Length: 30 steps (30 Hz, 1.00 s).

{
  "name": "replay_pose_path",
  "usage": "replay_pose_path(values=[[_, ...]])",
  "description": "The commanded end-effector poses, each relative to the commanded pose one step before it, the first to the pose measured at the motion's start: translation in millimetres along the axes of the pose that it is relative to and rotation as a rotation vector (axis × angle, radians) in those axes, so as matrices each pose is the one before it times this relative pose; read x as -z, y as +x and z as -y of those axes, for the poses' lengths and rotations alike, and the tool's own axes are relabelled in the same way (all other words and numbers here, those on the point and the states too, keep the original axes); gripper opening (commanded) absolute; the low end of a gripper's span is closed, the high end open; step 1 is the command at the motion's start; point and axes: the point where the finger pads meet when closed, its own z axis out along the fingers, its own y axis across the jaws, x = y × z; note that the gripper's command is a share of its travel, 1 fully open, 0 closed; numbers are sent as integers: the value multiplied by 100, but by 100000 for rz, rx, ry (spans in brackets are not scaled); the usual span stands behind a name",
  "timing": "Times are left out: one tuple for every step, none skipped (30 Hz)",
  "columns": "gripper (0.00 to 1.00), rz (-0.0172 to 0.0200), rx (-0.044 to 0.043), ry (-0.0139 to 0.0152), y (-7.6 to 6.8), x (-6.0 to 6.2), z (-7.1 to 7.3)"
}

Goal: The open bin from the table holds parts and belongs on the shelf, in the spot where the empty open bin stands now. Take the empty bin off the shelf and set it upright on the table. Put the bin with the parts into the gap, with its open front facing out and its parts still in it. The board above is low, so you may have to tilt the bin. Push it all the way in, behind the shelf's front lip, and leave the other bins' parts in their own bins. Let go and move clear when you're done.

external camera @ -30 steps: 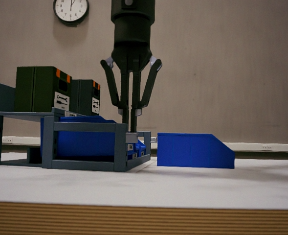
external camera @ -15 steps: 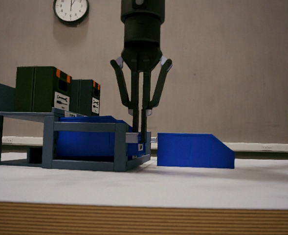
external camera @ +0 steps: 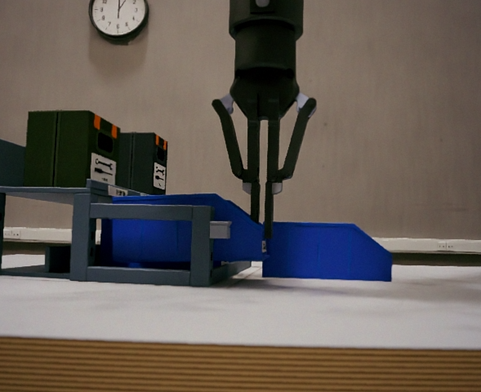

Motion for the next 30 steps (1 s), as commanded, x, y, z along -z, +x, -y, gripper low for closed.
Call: replay_pose_path(values=[[10, -14, 44, 175, 1, 76, -805], [10, 0, 0, 0, 0, 0, -310], [10, 0, 0, 0, 0, 0, -311], [10, 0, 0, 0, 0, 0, -312], [10, 0, 0, 0, 0, 0, -312], [10, 0, 0, 0, 0, 0, -311], [10, 0, 0, 0, 0, 0, -310], [10, 0, 0, 0, 0, 0, 0], [10, 0, 0, 0, 0, 0, 0], [10, 0, 0, 0, 0, 0, -309], [10, 0, 0, 0, 0, 0, -307], [10, 0, 0, 0, 0, 0, -304], [10, 0, 0, 0, 0, 0, -300], [10, 0, 0, 0, 0, 0, -297], [10, 0, 0, 0, 0, 0, -292], [10, 0, 0, 0, 0, 0, -287], [10, 0, 0, 0, 0, 0, -282], [10, 0, 0, 0, 0, 0, -276], [10, 0, 0, 0, 0, 0, -269], [10, 0, 0, 0, 0, 0, -262], [10, 0, 0, 0, 0, 0, -255], [10, 0, 0, 0, 0, 0, -247], [10, 0, 0, 0, 0, 0, -239], [10, 0, 0, 0, 0, 0, -230], [10, 0, 0, 0, 0, 0, 0], [10, 0, 0, 0, 0, 0, 0], [10, 0, 0, 0, 0, 0, -221], [10, 0, 0, 0, 0, 0, -212], [10, 0, 0, 0, 1, 0, -202], [10, 0, 0, 0, -1, 0, -193]])
